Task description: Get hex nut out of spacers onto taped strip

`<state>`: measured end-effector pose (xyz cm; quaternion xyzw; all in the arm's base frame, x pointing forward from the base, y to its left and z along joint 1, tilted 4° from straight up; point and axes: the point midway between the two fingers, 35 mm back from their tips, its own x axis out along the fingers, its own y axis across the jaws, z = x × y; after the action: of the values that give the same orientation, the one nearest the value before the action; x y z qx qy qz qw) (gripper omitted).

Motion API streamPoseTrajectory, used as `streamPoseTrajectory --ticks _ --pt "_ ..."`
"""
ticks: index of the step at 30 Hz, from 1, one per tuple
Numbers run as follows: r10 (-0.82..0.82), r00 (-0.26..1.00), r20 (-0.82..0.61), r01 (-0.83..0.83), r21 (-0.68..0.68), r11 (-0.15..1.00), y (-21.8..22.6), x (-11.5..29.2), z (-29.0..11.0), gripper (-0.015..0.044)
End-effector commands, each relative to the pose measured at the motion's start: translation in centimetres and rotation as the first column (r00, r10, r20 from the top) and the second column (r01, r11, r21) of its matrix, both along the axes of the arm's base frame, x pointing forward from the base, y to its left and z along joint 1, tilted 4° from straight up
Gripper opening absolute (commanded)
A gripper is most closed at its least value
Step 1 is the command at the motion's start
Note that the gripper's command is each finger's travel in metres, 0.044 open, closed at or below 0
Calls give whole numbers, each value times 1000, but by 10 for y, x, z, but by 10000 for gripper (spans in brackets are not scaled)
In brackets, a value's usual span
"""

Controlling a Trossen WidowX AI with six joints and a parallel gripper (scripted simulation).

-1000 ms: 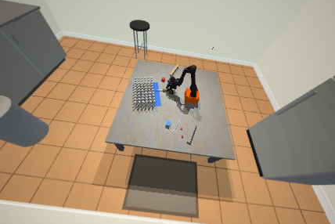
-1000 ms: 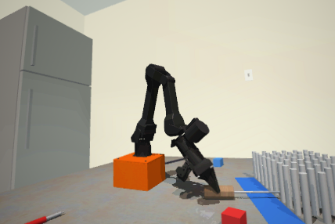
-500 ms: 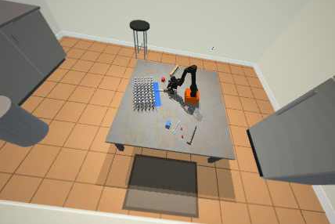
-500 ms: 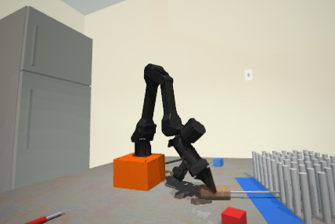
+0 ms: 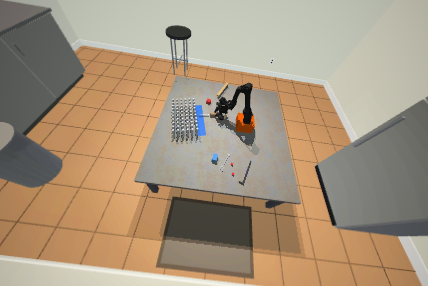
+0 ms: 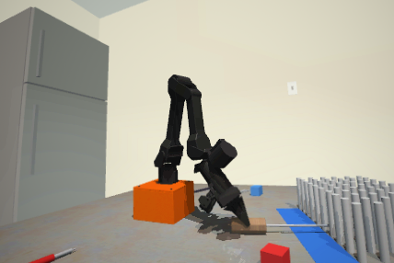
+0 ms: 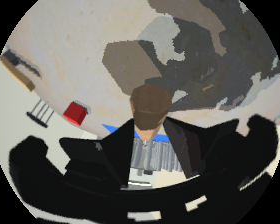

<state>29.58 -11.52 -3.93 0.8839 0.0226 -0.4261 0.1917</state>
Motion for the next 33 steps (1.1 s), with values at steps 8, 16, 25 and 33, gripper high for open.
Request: streamPoseTrajectory --ticks 8,16,25,33 --pt "3 1000 3 -3 2 1000 -2 -9 0 0" --pt "3 1000 3 -3 2 1000 -4 -15 0 0" --pt "3 1000 2 -3 2 1000 -5 -22 -1 0" --pt "3 1000 1 -3 2 1000 -6 -27 -1 0"
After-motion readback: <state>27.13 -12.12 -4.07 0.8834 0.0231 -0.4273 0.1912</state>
